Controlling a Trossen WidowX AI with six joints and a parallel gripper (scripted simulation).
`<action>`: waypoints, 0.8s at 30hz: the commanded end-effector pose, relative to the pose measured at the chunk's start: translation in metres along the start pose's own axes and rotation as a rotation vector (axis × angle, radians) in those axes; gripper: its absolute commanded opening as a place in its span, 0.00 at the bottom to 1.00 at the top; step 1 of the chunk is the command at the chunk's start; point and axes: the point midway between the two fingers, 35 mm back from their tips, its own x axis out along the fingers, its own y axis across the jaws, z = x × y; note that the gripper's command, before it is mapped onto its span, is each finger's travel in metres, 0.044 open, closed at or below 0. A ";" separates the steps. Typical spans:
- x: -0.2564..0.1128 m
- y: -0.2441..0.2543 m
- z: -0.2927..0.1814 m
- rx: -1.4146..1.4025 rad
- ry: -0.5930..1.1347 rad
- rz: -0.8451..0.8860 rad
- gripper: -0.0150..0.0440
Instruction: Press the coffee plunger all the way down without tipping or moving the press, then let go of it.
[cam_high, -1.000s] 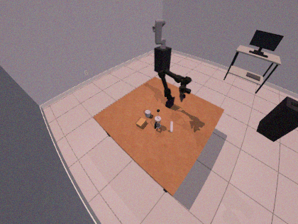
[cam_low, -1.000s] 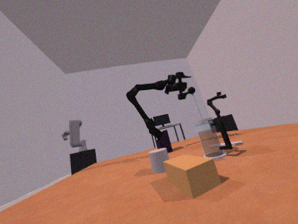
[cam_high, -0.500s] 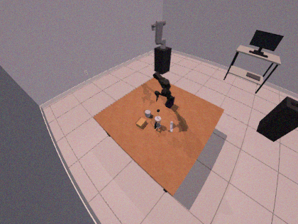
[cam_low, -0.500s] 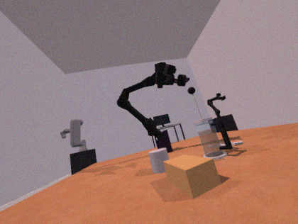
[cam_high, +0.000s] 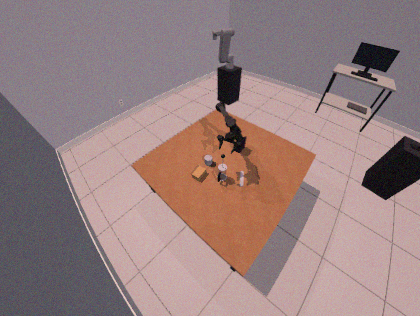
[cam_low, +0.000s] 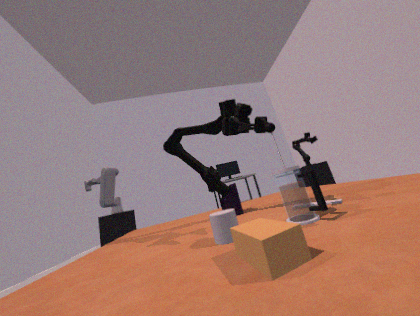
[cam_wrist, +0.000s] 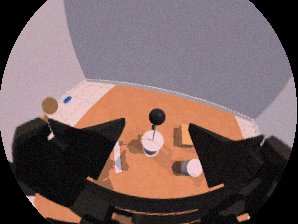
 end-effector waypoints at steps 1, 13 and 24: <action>0.001 -0.002 0.002 0.005 -0.007 0.001 1.00; 0.020 -0.001 0.002 0.006 -0.007 0.001 1.00; 0.037 -0.002 0.001 0.006 -0.009 -0.001 1.00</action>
